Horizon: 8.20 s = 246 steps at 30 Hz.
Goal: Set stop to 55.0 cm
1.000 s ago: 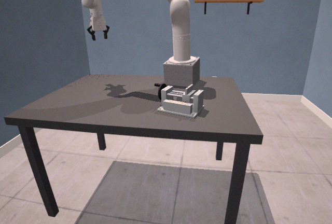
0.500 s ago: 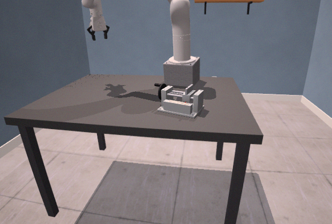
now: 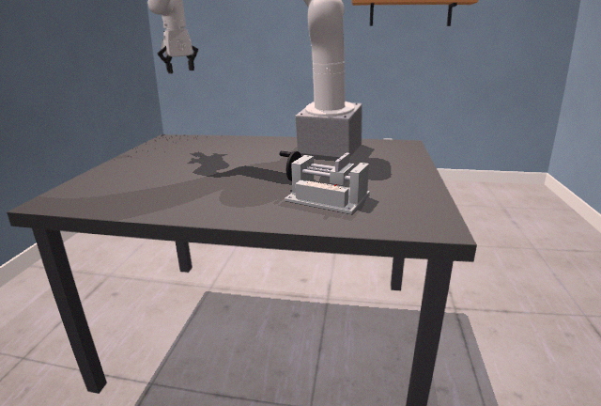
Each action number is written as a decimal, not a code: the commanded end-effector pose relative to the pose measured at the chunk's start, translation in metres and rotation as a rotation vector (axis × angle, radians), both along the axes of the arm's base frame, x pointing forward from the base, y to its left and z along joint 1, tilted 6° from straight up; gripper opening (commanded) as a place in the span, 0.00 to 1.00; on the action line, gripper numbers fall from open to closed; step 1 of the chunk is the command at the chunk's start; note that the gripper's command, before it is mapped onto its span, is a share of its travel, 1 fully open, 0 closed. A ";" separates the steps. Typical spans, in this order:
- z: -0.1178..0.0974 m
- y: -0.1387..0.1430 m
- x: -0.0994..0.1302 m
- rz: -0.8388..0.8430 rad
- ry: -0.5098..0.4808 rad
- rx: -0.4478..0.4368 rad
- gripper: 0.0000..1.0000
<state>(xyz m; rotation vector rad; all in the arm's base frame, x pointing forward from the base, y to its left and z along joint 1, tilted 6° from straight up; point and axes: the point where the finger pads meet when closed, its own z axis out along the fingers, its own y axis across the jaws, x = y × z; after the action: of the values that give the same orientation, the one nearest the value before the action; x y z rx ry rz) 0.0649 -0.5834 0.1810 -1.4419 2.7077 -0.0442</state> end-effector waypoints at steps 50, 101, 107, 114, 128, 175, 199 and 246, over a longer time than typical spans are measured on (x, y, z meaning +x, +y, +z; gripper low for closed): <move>-0.049 0.247 0.307 0.187 0.017 -0.045 1.00; -0.079 0.514 0.352 0.343 -0.031 -0.056 1.00; -0.079 0.514 0.352 0.343 -0.031 -0.056 1.00; -0.079 0.514 0.352 0.343 -0.031 -0.056 1.00; -0.071 0.509 0.429 0.343 -0.030 -0.058 0.57; -0.118 0.509 0.434 0.343 -0.030 -0.058 0.57; -0.118 0.509 0.434 0.343 -0.030 -0.058 0.57; -0.122 0.514 0.357 0.343 -0.030 -0.058 0.57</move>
<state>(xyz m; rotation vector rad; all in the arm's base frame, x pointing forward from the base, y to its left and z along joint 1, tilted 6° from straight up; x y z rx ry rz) 0.4461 -0.0710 0.0599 -1.8864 2.4198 -0.1171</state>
